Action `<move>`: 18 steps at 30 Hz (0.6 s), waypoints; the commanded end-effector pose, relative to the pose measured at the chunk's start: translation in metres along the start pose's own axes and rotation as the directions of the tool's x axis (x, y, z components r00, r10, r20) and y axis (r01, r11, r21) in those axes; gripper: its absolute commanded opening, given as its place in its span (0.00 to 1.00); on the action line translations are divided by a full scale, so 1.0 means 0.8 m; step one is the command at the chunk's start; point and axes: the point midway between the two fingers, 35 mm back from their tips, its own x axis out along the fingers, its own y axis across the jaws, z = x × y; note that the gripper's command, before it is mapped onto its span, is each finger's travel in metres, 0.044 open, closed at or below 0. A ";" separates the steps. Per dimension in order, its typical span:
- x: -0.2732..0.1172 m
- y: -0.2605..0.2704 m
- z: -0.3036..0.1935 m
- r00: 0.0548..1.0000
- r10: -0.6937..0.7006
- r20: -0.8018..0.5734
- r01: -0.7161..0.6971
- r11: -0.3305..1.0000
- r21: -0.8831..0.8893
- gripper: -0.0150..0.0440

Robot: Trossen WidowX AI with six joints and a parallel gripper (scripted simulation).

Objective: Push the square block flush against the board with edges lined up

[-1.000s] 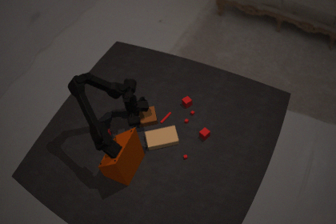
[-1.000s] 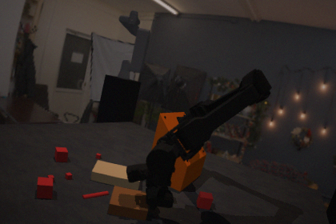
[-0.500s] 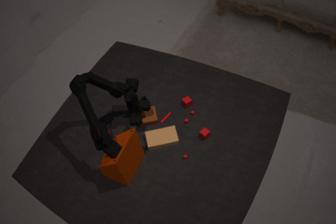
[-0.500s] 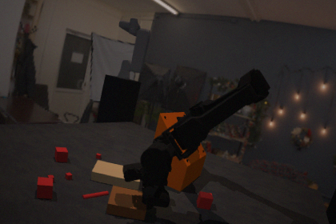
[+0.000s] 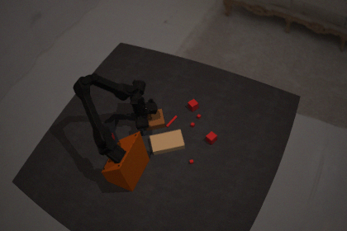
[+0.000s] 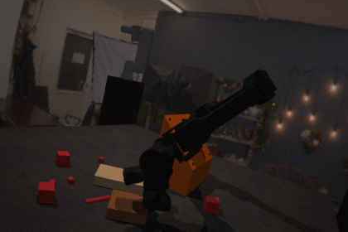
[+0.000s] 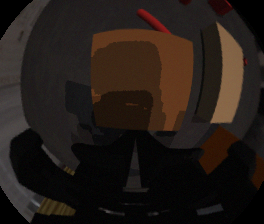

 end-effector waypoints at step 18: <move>0.002 -0.002 0.013 1.000 -0.004 -0.001 0.004 1.000 -0.001 0.25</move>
